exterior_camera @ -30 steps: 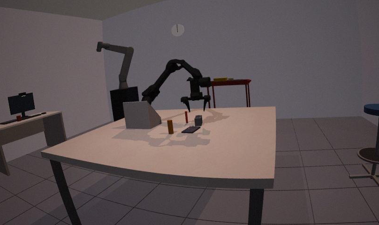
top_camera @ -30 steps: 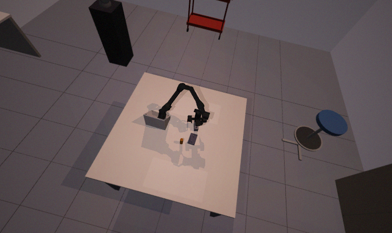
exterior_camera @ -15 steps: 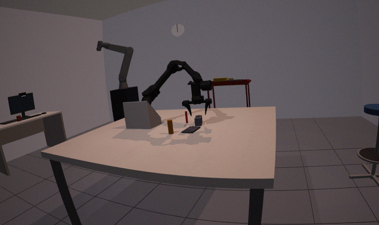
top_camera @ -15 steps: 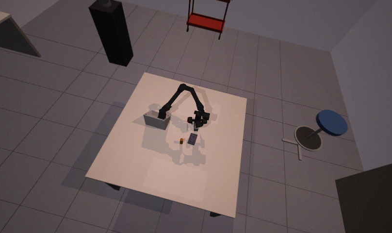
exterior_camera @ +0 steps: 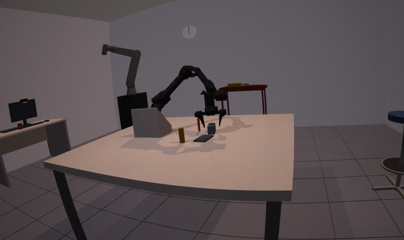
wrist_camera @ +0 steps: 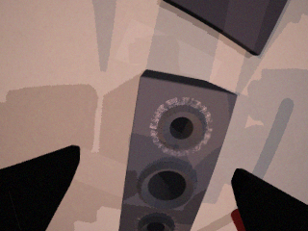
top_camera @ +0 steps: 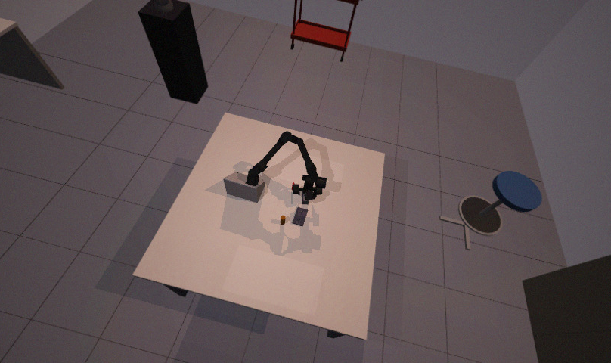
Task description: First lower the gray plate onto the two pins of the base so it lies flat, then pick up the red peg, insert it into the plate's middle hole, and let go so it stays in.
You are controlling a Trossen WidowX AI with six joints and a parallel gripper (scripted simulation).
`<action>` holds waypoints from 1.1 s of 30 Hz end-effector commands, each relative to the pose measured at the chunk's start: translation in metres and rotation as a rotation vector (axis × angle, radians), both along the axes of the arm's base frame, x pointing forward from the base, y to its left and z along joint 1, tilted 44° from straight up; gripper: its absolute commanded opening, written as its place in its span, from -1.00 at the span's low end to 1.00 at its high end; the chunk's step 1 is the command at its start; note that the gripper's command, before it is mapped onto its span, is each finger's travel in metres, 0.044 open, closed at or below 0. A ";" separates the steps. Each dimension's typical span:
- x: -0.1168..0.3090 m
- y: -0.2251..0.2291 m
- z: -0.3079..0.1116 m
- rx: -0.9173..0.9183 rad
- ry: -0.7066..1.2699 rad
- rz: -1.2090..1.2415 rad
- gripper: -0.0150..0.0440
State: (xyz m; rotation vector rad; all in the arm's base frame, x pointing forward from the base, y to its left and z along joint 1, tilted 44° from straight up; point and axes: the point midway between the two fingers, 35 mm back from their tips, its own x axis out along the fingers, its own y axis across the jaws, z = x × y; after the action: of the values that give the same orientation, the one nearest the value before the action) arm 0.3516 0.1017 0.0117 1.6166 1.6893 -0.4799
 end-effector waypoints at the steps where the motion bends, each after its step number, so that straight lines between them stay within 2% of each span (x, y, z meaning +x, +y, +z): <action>1: -0.002 0.006 -0.007 0.002 0.009 -0.002 1.00; 15: -0.002 0.020 -0.021 0.004 0.009 -0.002 1.00; 28: -0.002 0.020 -0.021 0.004 0.009 -0.002 -0.16; 33: -0.002 0.020 -0.021 0.004 0.009 -0.002 -0.27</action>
State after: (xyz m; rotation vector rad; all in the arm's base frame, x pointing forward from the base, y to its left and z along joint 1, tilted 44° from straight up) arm 0.3498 0.1217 -0.0086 1.6192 1.6983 -0.4808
